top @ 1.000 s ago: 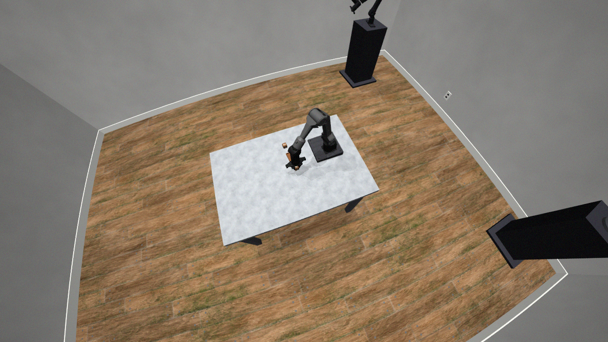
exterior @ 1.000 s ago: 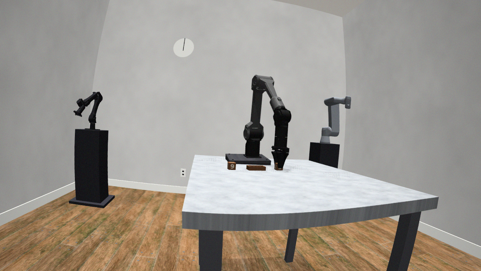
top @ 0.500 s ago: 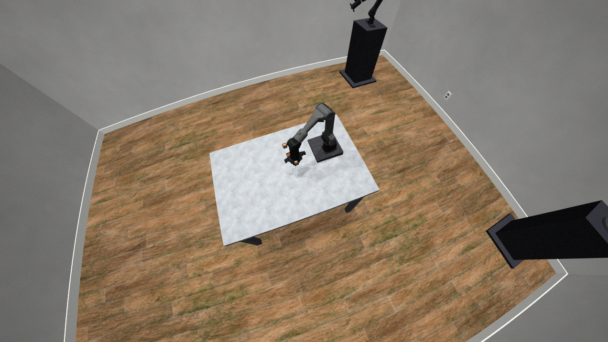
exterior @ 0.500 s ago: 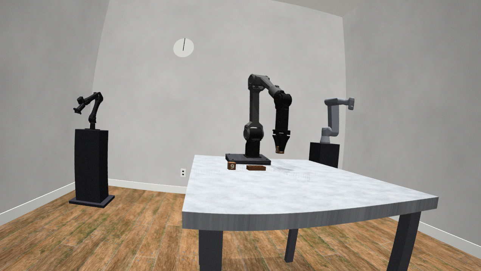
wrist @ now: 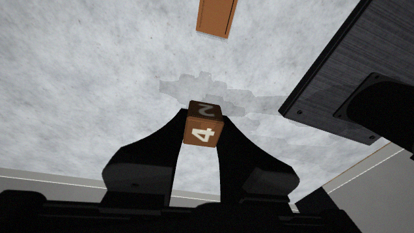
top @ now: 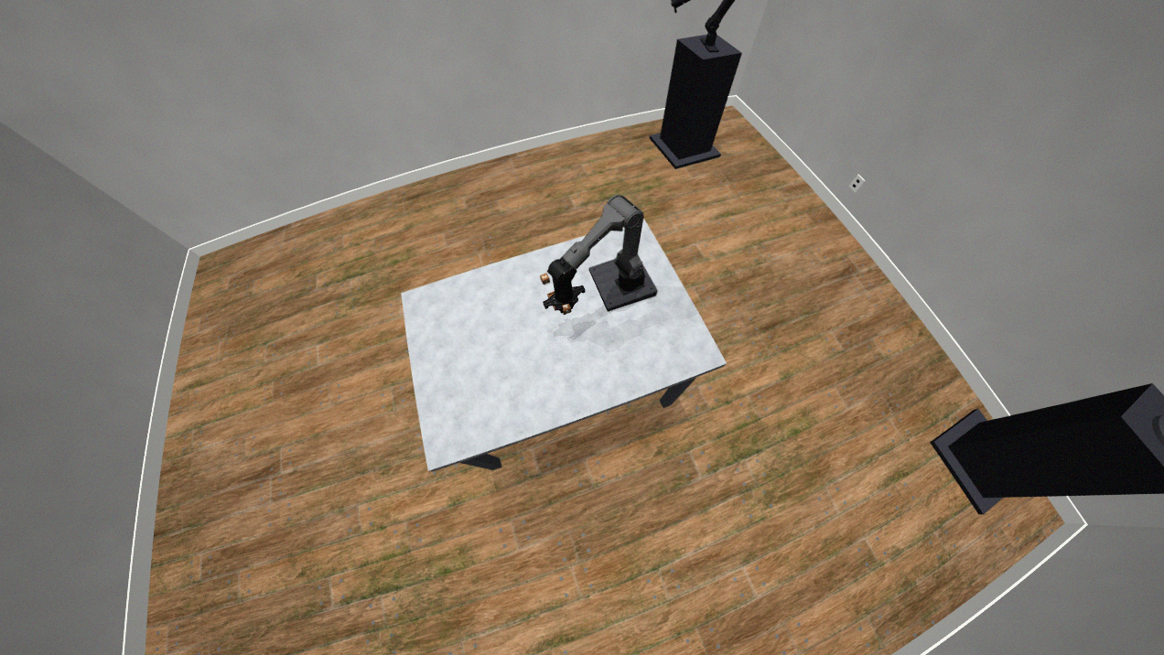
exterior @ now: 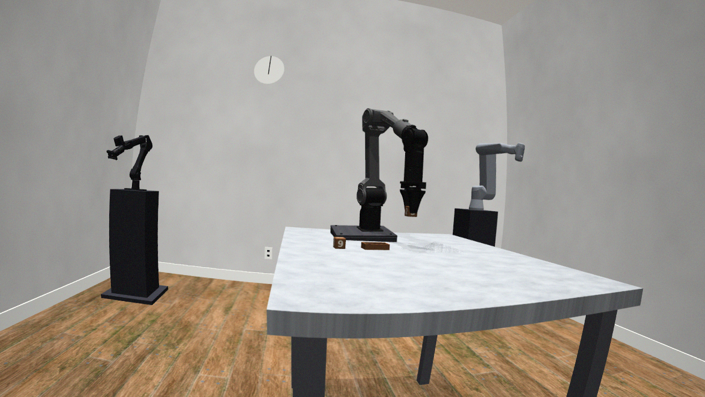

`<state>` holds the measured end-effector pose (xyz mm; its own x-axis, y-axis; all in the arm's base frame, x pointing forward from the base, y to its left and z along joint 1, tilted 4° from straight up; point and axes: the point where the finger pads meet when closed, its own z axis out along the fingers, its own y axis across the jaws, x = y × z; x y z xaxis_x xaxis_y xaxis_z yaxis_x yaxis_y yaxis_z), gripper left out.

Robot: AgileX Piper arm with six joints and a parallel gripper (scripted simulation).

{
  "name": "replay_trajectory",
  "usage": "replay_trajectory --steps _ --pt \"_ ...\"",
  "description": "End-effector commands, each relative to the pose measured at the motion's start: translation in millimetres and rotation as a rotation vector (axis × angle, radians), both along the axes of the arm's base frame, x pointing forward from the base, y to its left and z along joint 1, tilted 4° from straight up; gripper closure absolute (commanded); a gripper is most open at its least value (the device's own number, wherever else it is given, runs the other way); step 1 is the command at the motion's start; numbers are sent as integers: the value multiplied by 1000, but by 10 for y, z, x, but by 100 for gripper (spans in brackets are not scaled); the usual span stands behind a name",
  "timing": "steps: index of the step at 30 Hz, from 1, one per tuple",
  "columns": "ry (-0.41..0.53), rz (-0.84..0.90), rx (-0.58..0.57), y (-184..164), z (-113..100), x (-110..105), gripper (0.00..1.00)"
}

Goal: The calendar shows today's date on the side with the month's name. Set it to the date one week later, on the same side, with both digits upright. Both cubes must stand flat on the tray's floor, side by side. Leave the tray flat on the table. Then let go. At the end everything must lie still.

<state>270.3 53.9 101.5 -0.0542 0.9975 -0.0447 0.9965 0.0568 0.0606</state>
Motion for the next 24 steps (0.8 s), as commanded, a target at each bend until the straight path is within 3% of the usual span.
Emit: replay_trajectory --steps 1,8,24 --pt "-2 1 2 -7 6 5 66" --pt "0 2 2 -881 144 52 66" --pt "0 2 1 -890 127 44 66"
